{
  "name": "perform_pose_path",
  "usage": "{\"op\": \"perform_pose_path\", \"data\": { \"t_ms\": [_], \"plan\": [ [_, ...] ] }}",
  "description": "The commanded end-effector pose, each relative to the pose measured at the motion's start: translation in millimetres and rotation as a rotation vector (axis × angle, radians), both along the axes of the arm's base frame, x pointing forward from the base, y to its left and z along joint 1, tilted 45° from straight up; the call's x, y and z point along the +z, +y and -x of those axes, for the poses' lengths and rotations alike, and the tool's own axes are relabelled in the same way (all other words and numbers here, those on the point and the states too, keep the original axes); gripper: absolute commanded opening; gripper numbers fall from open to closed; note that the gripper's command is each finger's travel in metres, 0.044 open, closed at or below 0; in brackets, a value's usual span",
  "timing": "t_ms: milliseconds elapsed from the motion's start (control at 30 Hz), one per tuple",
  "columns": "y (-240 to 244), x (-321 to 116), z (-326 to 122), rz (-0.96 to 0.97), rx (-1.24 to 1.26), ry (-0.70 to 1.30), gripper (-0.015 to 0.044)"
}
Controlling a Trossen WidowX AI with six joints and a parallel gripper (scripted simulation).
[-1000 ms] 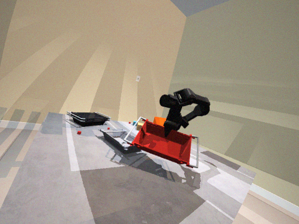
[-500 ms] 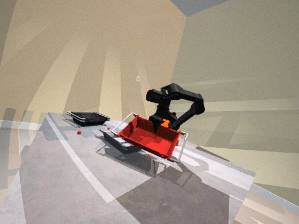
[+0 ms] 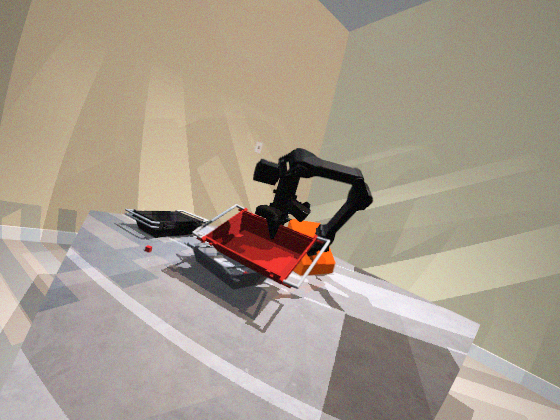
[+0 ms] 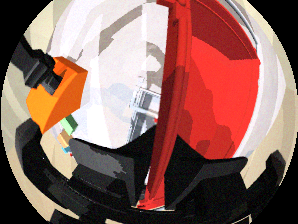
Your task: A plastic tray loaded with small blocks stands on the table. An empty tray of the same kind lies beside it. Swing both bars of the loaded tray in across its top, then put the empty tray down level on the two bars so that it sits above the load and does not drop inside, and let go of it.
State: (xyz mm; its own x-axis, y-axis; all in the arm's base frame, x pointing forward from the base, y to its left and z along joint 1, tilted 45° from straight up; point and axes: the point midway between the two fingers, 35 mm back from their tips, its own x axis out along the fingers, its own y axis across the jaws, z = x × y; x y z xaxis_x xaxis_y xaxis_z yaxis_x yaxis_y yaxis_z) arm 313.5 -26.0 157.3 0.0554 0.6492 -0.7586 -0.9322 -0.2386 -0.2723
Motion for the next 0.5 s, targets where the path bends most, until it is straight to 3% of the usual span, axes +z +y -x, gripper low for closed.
{"op": "perform_pose_path", "data": {
  "t_ms": [0,467],
  "plan": [
    [-19.2,-6.0,-3.9,-0.001,-0.036,0.004,0.0000],
    [-69.4,-45.8,-6.7,-0.045,-0.124,0.076,0.0000]
  ]
}}
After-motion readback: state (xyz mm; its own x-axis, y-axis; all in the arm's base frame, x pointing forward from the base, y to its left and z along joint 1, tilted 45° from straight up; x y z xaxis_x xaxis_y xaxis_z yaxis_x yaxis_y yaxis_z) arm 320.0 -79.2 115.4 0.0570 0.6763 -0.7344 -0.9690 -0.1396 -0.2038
